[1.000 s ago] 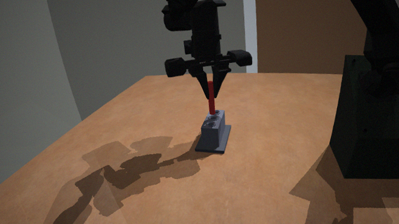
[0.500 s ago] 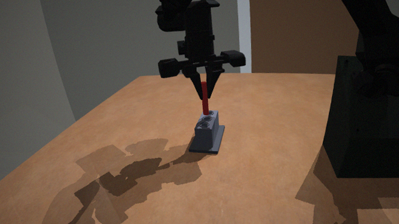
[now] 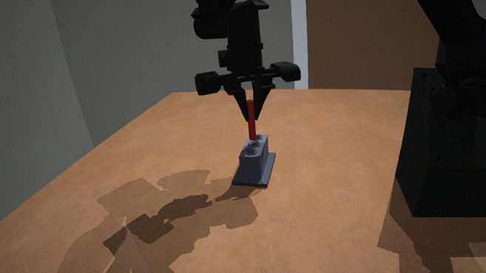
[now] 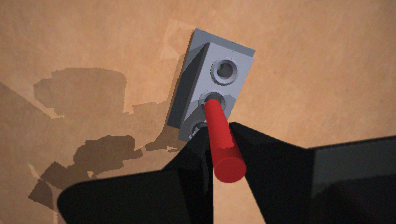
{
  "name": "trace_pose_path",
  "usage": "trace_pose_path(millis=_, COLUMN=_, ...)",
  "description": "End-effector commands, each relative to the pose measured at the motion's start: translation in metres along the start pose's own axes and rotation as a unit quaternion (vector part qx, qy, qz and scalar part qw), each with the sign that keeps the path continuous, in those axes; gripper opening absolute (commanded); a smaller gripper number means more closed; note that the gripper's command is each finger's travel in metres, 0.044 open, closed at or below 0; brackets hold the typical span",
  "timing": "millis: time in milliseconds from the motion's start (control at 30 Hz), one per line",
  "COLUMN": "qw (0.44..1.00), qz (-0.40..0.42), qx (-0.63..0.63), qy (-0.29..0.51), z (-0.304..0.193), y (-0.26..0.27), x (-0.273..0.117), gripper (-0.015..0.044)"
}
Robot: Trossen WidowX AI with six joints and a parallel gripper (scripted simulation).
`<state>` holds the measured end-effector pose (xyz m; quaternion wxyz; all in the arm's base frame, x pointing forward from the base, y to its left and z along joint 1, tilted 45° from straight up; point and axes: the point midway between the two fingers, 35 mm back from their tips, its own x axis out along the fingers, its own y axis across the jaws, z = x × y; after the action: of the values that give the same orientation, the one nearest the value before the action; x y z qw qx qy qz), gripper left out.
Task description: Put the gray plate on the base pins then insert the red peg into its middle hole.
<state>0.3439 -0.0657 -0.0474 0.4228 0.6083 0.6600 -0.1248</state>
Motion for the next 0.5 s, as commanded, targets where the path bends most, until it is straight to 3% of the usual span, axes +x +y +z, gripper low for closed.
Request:
trace_pose_path(millis=0, qw=1.000, qz=0.001, qx=-0.001, qy=-0.001, z=0.0016, y=-0.0002, x=-0.0014, gripper=0.0000)
trace_pose_path(millis=467, qw=1.000, qz=0.001, qx=-0.001, qy=-0.001, z=0.0011, y=-0.0007, x=-0.0014, gripper=0.0000)
